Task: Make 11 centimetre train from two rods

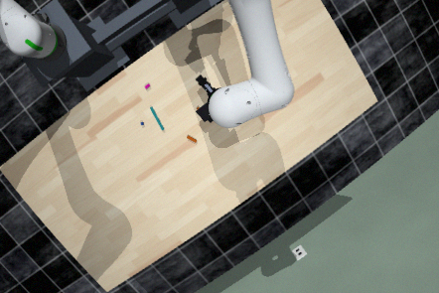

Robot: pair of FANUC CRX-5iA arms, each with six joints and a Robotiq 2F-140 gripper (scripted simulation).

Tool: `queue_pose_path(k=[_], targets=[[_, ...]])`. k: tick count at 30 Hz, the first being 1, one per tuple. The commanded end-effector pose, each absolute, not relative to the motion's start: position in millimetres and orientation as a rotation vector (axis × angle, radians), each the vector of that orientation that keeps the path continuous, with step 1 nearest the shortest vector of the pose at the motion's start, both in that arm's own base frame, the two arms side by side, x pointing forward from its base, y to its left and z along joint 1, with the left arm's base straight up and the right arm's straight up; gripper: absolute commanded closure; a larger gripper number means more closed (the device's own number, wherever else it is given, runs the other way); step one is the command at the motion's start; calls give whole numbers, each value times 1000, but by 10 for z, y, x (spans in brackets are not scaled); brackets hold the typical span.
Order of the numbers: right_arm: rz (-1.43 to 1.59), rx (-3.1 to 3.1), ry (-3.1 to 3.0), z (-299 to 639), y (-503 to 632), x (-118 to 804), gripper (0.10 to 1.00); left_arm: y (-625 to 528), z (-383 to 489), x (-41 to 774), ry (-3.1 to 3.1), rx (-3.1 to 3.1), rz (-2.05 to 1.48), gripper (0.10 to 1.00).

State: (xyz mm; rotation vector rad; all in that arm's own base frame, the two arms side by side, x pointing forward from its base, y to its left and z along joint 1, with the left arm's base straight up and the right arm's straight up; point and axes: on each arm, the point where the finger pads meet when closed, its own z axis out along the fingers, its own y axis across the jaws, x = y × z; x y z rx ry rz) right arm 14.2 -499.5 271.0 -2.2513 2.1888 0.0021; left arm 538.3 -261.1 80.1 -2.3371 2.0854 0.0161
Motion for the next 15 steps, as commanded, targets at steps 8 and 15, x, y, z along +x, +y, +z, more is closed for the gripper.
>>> queue_pose_path(k=[8,15], targets=[[0,-2252,2190,2720,-4998,140,98,-2548,808,5352,2207,-2235,-2,98],[0,-2252,2190,2720,-4998,140,98,-2548,808,5352,2207,-2235,-2,98]])
